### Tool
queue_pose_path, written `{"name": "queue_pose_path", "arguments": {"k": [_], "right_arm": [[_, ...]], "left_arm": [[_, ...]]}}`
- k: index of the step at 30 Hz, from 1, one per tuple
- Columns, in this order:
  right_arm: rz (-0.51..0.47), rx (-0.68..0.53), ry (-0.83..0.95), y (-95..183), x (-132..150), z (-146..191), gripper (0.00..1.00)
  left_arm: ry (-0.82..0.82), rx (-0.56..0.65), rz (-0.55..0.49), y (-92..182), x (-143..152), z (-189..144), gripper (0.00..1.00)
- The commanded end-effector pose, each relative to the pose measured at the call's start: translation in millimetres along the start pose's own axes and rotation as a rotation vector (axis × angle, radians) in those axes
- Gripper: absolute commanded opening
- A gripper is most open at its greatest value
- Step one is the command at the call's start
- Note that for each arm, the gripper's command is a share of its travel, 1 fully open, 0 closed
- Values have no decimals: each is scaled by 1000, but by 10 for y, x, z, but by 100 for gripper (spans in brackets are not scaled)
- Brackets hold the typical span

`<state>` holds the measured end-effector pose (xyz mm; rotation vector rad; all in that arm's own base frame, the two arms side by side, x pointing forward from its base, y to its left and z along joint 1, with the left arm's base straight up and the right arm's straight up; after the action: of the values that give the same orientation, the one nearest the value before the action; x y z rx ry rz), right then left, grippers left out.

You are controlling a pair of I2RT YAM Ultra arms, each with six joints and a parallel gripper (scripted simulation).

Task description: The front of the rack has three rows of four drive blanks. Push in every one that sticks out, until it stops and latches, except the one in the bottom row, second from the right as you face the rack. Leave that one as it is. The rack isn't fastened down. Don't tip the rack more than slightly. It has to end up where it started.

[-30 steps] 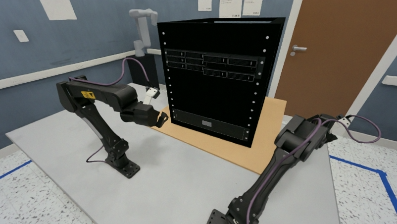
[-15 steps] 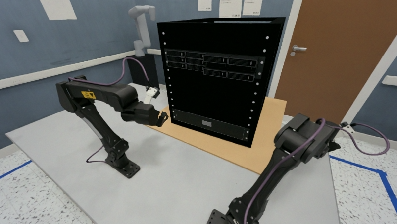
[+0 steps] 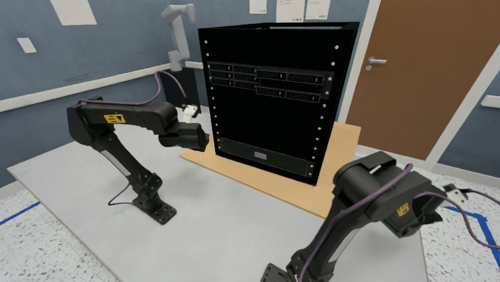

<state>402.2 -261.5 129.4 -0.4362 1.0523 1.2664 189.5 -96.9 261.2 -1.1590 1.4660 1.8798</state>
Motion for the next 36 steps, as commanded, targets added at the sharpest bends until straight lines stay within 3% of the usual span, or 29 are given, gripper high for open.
{"name": "queue_pose_path", "arguments": {"k": [1, 8, 10, 11, 12, 14, 15, 18, 25, 27, 36], "right_arm": [[-71, -83, 55, 560, -229, -48, 100], [-50, -74, 40, 1351, -131, -451, 100], [-50, -74, 40, 1351, -131, -451, 100], [-70, -80, 62, 1416, -245, -471, 100], [-52, -75, 39, 1507, -117, -517, 100], [-52, -75, 43, 1624, -125, -580, 100], [-75, -80, 74, 1661, -281, -593, 100], [-61, -77, 56, 1795, -180, -662, 100], [-66, -78, 58, 1927, -185, -714, 100], [-66, -78, 58, 1927, -185, -714, 100], [-59, -80, 50, 1934, -133, -706, 100]], "left_arm": [[52, -71, -17, -106, -94, 175, 100], [171, -265, -3, -343, -213, 574, 100], [171, -265, -3, -343, -213, 574, 100], [191, -296, 0, -375, -228, 645, 100], [211, -329, 2, -405, -241, 719, 100], [252, -397, 7, -460, -264, 877, 100], [274, -432, 10, -484, -273, 961, 100], [342, -543, 18, -541, -288, 1229, 100], [499, -798, 37, -559, -251, 1860, 100], [499, -798, 37, -559, -251, 1860, 100], [707, -1138, 63, -338, -52, 2643, 100]]}}
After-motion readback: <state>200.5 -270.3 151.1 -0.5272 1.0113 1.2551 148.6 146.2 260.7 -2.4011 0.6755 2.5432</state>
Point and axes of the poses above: on each arm, the point where the finger pads meet when closed, its own y axis back along the fingers, its own z axis across the jaws, x = y × z, the point moved 2 cm from there along y, back along the fingers, and after that the axes turned 7 degrees about y, right-handed, at the moved point
